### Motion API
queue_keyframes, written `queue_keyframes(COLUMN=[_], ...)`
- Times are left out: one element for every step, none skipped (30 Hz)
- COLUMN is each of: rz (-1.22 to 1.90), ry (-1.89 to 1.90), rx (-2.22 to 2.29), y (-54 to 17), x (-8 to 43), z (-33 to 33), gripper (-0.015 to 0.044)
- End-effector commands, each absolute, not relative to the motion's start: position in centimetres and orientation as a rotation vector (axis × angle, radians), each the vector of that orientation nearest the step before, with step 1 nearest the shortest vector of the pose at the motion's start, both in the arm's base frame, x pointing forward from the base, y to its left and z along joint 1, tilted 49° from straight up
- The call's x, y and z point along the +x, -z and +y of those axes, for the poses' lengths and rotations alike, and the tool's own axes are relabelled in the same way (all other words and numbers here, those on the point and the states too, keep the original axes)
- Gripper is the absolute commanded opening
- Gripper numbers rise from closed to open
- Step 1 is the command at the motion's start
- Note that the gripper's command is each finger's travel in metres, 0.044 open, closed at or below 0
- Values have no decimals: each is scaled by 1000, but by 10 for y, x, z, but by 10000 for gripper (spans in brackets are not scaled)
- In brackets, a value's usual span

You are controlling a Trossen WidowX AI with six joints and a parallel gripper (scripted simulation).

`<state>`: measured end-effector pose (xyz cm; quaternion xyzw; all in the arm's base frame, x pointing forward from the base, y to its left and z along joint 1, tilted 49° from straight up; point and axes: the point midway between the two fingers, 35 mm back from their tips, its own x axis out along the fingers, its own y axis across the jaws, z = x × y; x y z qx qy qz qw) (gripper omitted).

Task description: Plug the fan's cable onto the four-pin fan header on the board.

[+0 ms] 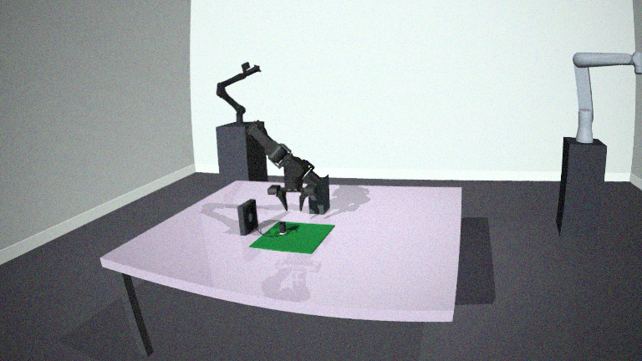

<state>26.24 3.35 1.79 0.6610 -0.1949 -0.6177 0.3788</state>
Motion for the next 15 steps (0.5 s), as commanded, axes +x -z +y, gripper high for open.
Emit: queue_keyframes(rz=[-500,-502,-502,-502,-502,-502,-502,-502,-502,-502,-502,-502,-502,-502,-502], ry=[1580,1579,1579,1579,1579,1579,1579,1579,1579,1579,1579,1579,1579,1579,1579], rx=[1681,1680,1680,1680,1680,1680,1680,1680,1680,1680,1680,1680,1680,1680,1680], y=[-3,-2,-1,-1,-1,-1,-1,-1,-1,-1,-1,-1,-1,-1,-1], x=[210,204,202,202,202,202,202,202,202,202,202,202,202,202,202], z=[32,31,30,30,30,30,30,30,30,30,30,30,30,30,30], gripper=[260,260,260,260,260,260,260,260,260,260,260,260,260,260,260])
